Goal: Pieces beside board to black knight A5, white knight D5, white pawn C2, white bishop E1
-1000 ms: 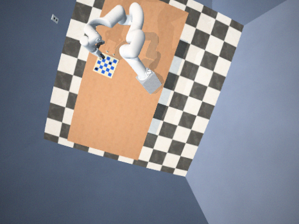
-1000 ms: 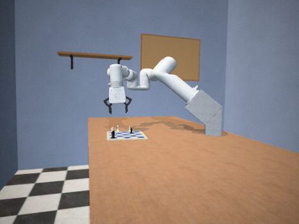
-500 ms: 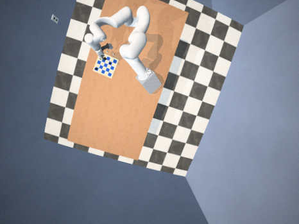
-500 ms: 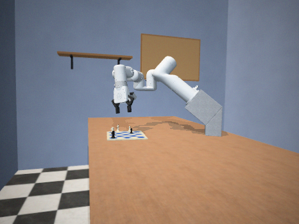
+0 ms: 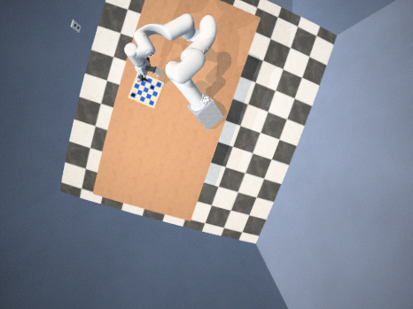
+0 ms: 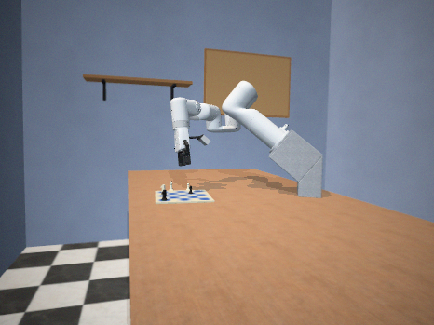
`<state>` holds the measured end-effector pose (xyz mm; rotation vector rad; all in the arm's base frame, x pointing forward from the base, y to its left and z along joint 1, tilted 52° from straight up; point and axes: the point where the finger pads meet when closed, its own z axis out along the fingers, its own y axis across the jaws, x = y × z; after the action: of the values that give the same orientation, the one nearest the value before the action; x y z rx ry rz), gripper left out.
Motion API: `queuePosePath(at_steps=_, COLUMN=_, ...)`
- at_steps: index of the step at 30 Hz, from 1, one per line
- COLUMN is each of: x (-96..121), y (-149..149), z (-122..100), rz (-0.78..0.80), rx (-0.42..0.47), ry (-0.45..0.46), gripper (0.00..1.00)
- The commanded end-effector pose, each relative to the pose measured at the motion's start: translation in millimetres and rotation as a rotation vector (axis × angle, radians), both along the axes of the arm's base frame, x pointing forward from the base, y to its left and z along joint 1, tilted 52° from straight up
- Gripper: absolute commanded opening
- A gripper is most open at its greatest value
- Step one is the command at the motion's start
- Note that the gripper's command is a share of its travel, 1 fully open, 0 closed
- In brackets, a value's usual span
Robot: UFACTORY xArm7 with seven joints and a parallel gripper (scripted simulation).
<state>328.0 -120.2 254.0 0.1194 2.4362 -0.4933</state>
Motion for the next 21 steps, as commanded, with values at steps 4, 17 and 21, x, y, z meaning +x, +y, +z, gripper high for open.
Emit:
queuePosePath(at_steps=4, x=-12, y=-21, z=-7, rz=-0.296, rx=0.236, ry=-0.185, gripper=1.0)
queuePosePath(at_steps=17, x=-21, y=-38, z=-12, rz=-0.692, rx=0.576, ry=-0.437, gripper=1.0)
queuePosePath(at_steps=21, x=-22, y=-40, z=-12, rz=-0.815, rx=0.684, ry=-0.52, gripper=1.0)
